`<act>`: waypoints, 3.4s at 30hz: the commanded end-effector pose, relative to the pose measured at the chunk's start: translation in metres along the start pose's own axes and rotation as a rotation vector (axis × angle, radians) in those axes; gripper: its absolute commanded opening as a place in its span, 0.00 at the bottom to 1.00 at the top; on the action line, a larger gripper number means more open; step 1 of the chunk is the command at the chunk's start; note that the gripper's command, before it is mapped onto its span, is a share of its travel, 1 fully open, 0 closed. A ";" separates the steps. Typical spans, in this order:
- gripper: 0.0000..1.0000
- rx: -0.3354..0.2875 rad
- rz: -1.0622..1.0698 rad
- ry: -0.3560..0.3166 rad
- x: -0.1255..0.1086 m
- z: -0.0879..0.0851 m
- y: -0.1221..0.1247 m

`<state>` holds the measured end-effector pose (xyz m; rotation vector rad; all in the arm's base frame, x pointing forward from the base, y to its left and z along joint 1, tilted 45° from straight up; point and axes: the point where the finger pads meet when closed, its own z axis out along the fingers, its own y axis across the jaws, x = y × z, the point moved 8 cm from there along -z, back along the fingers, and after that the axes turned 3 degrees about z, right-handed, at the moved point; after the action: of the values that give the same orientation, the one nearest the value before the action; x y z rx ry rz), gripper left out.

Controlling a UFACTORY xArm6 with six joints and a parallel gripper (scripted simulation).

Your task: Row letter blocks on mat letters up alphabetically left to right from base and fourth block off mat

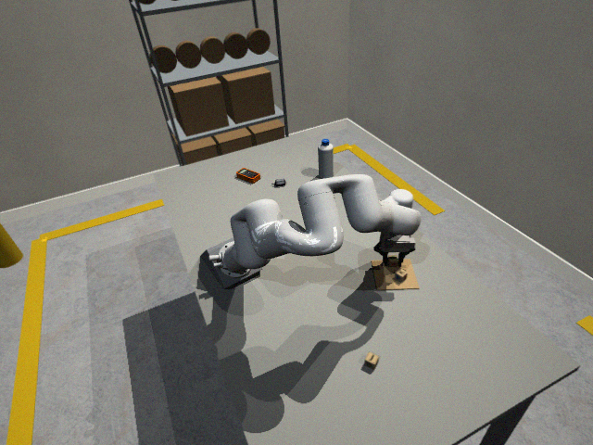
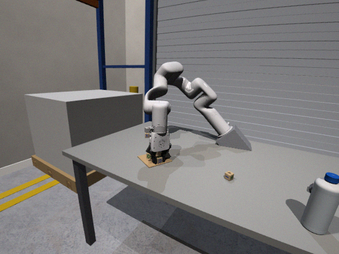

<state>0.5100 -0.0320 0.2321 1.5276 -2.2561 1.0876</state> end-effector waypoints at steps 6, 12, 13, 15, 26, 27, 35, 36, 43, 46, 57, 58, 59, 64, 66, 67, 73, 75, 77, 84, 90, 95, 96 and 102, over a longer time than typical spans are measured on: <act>0.48 0.003 0.001 -0.002 0.000 -0.016 -0.001; 0.48 0.003 0.001 -0.002 0.000 -0.048 -0.001; 0.48 0.003 0.001 -0.002 0.000 -0.053 -0.001; 0.48 0.003 0.001 -0.002 0.000 -0.064 -0.001; 0.48 0.003 0.001 -0.002 0.000 -0.090 -0.001; 0.48 0.003 0.001 -0.002 0.000 -0.090 -0.001; 1.00 0.003 0.001 -0.002 0.000 -0.091 -0.001; 1.00 0.003 0.001 -0.002 0.000 -0.091 -0.001; 1.00 0.003 0.001 -0.002 0.000 -0.091 -0.001; 1.00 0.003 0.001 -0.002 0.000 -0.091 -0.001; 1.00 0.002 0.220 -0.003 0.018 -0.089 -0.008; 1.00 0.002 0.236 -0.003 0.019 -0.089 -0.008; 1.00 0.001 0.262 -0.003 0.022 -0.089 -0.009; 1.00 0.001 0.434 -0.004 0.036 -0.089 -0.014; 1.00 0.001 0.501 -0.004 0.041 -0.088 -0.015; 1.00 0.001 0.534 -0.004 0.044 -0.088 -0.016; 1.00 0.001 0.708 -0.003 0.059 -0.088 -0.020; 1.00 0.002 0.766 -0.003 0.064 -0.088 -0.021; 1.00 0.002 0.810 -0.003 0.068 -0.088 -0.022; 0.69 0.002 0.826 -0.003 0.069 -0.087 -0.023; 0.69 0.002 0.826 -0.003 0.069 -0.087 -0.023; 0.69 0.002 0.826 -0.003 0.069 -0.087 -0.023; 0.69 0.002 0.826 -0.003 0.069 -0.087 -0.023; 0.69 0.002 0.826 -0.003 0.069 -0.087 -0.023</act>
<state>0.4794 -0.0276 0.3403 0.5463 -2.9541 1.2336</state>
